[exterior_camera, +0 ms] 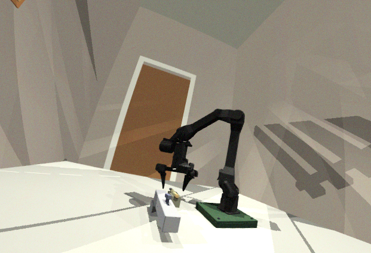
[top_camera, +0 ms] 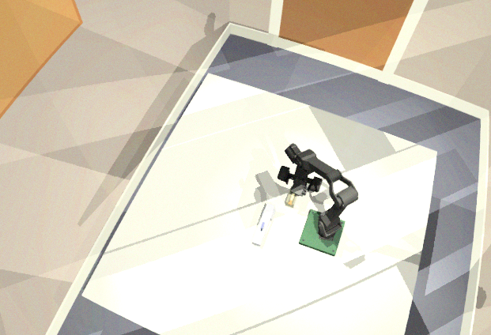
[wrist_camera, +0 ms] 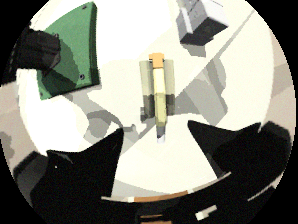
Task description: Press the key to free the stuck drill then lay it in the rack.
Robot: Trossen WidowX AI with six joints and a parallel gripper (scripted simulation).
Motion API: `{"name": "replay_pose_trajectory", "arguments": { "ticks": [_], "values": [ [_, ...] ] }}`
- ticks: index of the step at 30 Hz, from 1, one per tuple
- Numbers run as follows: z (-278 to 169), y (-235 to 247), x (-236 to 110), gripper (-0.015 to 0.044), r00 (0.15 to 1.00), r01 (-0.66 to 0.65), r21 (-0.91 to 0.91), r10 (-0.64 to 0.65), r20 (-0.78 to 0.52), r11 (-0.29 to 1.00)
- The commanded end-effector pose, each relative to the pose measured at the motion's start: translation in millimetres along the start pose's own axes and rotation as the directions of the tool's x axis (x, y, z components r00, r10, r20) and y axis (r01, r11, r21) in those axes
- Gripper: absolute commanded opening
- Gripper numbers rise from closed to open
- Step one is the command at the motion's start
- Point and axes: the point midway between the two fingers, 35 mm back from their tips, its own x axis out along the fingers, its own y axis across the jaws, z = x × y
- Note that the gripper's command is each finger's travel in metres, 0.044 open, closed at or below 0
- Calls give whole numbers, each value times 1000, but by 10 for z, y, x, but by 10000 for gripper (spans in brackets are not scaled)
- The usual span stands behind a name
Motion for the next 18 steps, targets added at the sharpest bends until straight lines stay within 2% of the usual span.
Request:
{"name": "replay_pose_trajectory", "arguments": {
  "ticks": [1,7,11,14,18],
  "values": [
    [-13,-24,-180,440,1000,13,-5,-13,-5,1000],
    [-27,-50,-397,440,1000,13,-5,-13,-5,1000],
    [-101,-73,-353,440,999,35,26,-34,-30,999],
    [-349,-188,-502,440,986,133,98,-121,-116,986],
    [-793,-329,-849,440,926,315,200,-254,-281,928]
  ]
}}
